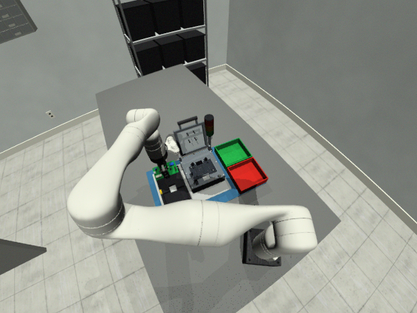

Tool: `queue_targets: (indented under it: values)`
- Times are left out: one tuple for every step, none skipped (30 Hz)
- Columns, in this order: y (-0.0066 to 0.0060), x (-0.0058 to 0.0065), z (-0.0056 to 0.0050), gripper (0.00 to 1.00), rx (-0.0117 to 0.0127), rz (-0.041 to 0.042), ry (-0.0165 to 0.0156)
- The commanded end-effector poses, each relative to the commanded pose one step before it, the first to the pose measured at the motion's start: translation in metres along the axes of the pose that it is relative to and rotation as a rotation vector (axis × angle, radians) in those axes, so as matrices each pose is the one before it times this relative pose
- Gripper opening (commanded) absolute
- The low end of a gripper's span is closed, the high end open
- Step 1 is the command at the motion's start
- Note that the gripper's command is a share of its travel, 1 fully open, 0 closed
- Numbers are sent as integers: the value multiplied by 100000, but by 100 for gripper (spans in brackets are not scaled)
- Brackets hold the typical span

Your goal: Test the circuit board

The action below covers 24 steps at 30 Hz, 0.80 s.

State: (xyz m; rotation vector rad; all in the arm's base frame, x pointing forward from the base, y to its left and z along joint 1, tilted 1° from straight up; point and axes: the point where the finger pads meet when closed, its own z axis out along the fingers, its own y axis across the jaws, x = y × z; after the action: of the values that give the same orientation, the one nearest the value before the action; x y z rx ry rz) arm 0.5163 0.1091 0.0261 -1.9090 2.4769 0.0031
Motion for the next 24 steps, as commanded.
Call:
queue_targets:
  values:
    - [-44, -27, -94, 77, 151, -1, -114]
    - [0, 0, 0, 77, 0, 0, 0]
    - [0, 0, 0, 77, 0, 0, 0]
    - [0, 0, 0, 77, 0, 0, 0]
    - [0, 0, 0, 77, 0, 0, 0]
    - [0, 0, 0, 77, 0, 0, 0]
    - [0, 0, 0, 77, 0, 0, 0]
    - [0, 0, 0, 77, 0, 1, 0]
    - [0, 0, 0, 77, 0, 1, 0]
    - [0, 0, 0, 77, 0, 1, 0]
    - [0, 0, 0, 77, 0, 1, 0]
    - [0, 0, 0, 77, 0, 0, 0]
    - [0, 1, 0, 77, 0, 0, 0]
    - [0, 0, 0, 77, 0, 0, 0]
    - [0, 0, 0, 77, 0, 0, 0]
    - [2, 7, -1, 77, 0, 0, 0]
    - [4, 19, -1, 77, 0, 0, 0]
    - [8, 35, -3, 77, 0, 0, 0]
    - [13, 55, -4, 77, 0, 0, 0]
    - [19, 79, -6, 77, 0, 0, 0]
    - [26, 105, -8, 77, 0, 0, 0]
    - [34, 134, -10, 77, 0, 0, 0]
    - [40, 165, -12, 77, 0, 0, 0]
    - [49, 197, -15, 77, 0, 0, 0]
